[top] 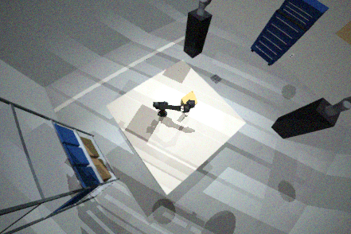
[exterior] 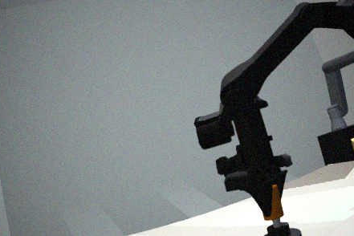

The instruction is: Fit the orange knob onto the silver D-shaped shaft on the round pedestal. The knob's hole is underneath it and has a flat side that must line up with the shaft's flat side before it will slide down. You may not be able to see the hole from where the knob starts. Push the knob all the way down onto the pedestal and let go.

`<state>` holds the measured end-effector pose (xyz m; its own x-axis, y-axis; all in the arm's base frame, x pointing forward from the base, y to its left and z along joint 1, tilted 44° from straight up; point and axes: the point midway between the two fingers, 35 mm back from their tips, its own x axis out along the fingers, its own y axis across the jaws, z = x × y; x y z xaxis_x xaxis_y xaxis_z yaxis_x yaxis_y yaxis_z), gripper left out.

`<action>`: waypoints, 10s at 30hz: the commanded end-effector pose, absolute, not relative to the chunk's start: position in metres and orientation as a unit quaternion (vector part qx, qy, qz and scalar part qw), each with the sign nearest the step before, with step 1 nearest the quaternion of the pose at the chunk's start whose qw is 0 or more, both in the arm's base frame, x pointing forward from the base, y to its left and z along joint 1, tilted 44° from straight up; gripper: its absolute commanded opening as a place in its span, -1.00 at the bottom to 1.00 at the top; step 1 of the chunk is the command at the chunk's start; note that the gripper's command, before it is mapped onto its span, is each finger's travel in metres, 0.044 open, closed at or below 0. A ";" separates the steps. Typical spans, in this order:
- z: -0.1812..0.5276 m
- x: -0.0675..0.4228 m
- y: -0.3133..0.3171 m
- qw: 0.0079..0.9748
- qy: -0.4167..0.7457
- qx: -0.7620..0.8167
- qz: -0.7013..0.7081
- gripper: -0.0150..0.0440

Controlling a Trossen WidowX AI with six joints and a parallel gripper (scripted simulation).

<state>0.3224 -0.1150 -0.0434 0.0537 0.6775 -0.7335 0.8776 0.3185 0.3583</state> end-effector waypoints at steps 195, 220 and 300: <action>-0.042 0.323 -0.116 0.601 0.679 0.408 0.103 -0.49; -0.045 0.320 -0.112 0.601 0.679 0.408 0.103 -0.49; -0.042 0.323 -0.115 0.673 0.643 0.274 0.242 -0.49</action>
